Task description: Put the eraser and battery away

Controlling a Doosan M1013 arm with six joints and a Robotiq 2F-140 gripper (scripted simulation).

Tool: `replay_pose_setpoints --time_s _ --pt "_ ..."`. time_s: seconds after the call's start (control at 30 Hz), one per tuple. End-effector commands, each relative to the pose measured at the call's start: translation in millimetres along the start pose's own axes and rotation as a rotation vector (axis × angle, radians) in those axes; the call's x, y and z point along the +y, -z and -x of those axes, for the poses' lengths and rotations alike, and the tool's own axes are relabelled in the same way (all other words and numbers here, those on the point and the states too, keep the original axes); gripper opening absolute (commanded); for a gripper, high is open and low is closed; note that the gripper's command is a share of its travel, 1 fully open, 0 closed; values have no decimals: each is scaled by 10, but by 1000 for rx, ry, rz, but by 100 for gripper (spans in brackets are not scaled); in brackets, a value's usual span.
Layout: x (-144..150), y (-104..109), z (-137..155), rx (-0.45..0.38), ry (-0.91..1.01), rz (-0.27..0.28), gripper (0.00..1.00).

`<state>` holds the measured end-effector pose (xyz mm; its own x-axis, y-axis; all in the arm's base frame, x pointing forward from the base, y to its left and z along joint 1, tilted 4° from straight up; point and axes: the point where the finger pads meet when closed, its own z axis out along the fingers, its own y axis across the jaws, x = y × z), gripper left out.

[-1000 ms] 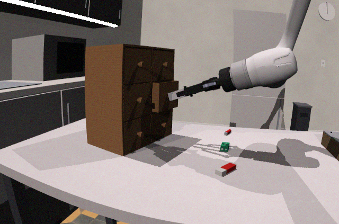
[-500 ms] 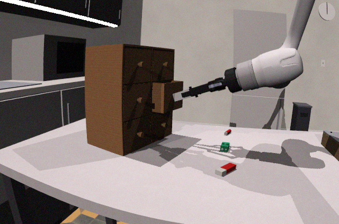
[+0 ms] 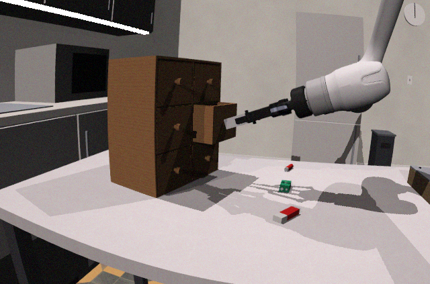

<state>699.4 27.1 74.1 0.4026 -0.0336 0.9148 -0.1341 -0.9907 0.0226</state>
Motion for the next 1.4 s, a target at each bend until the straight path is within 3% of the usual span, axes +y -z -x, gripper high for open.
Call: replay_pose_setpoints --time_s 0.0,0.97,1.37 --pt "0 26 9 0 0 0 8" --pt "0 59 21 0 0 0 8" --pt "0 59 21 0 0 0 20"
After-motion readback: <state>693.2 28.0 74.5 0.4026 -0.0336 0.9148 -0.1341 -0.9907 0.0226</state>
